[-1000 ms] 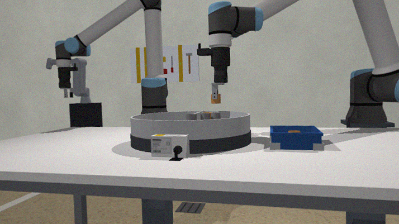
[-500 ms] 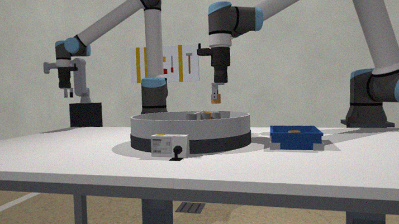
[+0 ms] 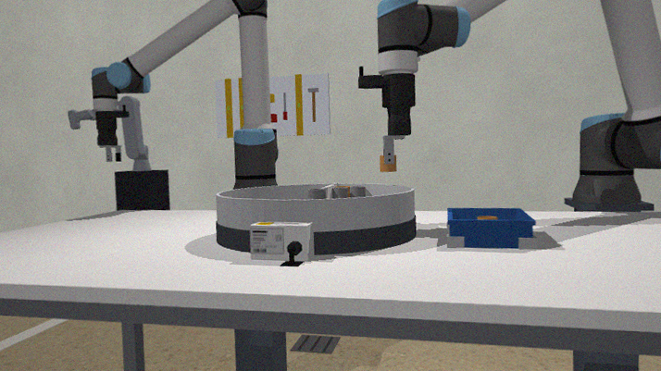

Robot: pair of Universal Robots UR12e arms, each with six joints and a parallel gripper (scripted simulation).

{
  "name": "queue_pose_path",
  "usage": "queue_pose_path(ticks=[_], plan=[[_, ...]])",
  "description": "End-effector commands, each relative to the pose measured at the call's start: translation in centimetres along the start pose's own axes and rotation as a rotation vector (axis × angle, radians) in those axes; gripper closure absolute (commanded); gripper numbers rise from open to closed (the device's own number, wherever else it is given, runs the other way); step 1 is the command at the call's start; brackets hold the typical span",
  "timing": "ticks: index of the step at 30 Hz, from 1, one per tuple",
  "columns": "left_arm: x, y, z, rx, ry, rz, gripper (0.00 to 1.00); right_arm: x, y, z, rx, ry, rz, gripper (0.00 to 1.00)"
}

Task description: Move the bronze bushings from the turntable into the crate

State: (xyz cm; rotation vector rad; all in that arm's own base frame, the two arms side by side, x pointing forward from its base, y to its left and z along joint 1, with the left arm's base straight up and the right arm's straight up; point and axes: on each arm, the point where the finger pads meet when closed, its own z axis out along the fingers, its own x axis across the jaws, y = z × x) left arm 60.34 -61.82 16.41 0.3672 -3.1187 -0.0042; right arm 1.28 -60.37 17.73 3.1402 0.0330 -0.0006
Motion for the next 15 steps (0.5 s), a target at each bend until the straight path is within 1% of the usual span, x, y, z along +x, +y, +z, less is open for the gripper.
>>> queue_pose_path(ticks=[1, 3, 5, 12, 15], plan=[[-2.5, 3.2, -0.1, 0.005, -0.001, -0.089, 1.00, 0.1, 0.0, 0.0, 0.001, 0.000, -0.001, 0.00], [-4.2, 5.4, -0.1, 0.005, -0.001, -0.158, 1.00, 0.1, 0.0, 0.0, 0.001, 0.000, -0.001, 0.00], [-5.3, 6.9, -0.2, 0.005, -0.001, -0.226, 1.00, 0.1, 0.0, 0.0, 0.001, 0.000, -0.001, 0.00], [-10.2, 13.2, -0.1, 0.005, -0.001, -0.413, 1.00, 0.1, 0.0, 0.0, 0.001, 0.000, -0.001, 0.00], [-12.3, 16.0, -0.1, 0.005, -0.001, -0.479, 1.00, 0.1, 0.0, 0.0, 0.001, 0.000, -0.001, 0.00]])
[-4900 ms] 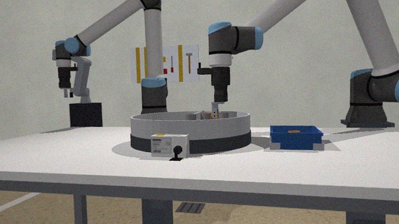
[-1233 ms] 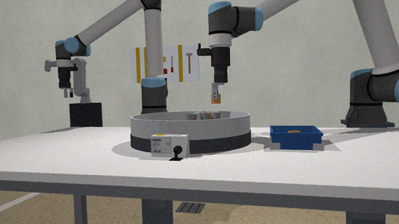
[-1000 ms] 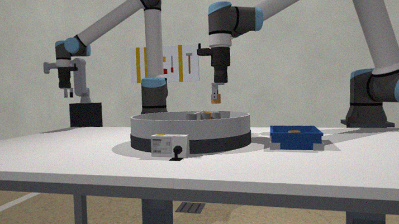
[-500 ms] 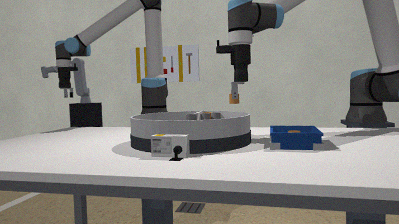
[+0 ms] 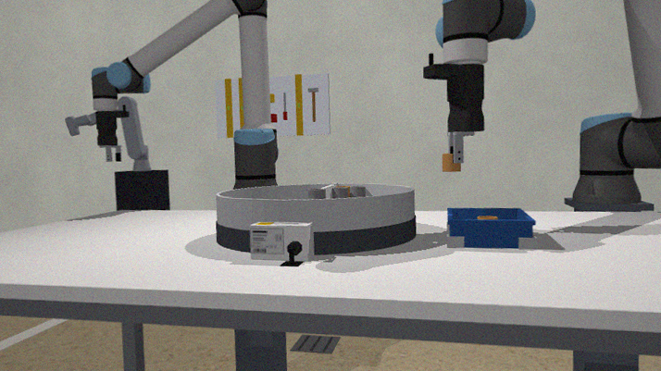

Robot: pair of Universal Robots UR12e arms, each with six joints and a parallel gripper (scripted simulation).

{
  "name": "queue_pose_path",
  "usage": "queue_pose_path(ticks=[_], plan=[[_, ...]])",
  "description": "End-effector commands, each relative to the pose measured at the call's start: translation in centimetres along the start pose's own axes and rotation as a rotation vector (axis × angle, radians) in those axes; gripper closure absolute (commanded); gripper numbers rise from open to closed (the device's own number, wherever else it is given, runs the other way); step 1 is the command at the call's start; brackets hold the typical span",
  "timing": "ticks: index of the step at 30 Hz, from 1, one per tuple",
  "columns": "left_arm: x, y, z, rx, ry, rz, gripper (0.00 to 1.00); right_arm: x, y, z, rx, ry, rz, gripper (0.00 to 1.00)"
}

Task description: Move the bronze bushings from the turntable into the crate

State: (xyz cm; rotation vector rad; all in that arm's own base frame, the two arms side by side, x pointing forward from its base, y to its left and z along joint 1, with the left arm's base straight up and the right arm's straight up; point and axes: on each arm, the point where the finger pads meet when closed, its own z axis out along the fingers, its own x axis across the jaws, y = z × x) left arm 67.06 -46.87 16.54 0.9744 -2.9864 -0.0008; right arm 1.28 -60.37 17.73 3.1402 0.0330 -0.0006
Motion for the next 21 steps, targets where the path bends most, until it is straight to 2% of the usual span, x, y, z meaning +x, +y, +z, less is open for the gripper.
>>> queue_pose_path(ticks=[1, 9, 21], plan=[[-3.3, 1.9, 0.0, 0.002, 0.000, -0.082, 1.00, 0.1, 0.0, 0.0, 0.001, 0.000, -0.001, 0.00], [-6.2, 3.7, 0.1, 0.001, 0.000, -0.162, 1.00, 0.1, 0.0, 0.0, 0.001, 0.000, -0.001, 0.00], [-6.3, 3.6, -0.1, 0.003, 0.000, -0.166, 1.00, 0.1, 0.0, 0.0, 0.001, 0.000, -0.001, 0.00]])
